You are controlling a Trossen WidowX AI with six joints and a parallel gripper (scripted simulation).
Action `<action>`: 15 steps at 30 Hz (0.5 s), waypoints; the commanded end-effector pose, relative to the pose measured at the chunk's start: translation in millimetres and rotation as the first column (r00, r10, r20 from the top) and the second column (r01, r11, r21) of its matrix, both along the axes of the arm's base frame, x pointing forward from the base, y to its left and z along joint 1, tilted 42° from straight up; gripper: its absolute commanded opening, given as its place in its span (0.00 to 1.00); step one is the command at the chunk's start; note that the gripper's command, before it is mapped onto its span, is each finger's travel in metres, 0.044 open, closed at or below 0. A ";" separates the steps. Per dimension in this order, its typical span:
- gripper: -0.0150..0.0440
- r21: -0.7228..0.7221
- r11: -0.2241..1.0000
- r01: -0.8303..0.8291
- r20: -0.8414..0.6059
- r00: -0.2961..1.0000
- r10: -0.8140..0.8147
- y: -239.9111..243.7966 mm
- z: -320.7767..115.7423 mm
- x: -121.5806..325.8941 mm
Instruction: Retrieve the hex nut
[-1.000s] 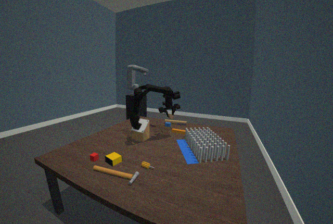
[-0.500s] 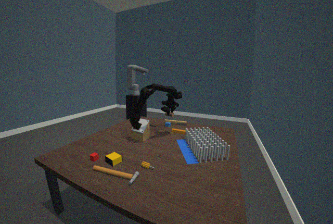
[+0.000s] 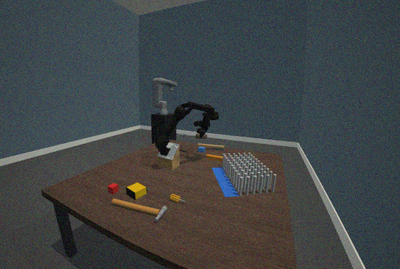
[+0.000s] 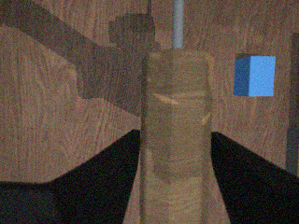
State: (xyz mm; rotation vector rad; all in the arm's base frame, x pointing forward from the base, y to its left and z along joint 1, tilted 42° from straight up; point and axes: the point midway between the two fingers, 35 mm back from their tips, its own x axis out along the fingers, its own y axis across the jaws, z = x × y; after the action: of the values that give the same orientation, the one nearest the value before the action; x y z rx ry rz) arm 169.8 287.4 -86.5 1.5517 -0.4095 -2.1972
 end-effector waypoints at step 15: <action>0.25 0.069 0.976 -0.207 -0.253 0.943 0.218 17.7 -32.0 -36.7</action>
State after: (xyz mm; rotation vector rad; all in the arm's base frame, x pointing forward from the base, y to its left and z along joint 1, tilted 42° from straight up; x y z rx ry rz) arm 132.4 301.7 -120.2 1.2370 -0.1294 -2.2007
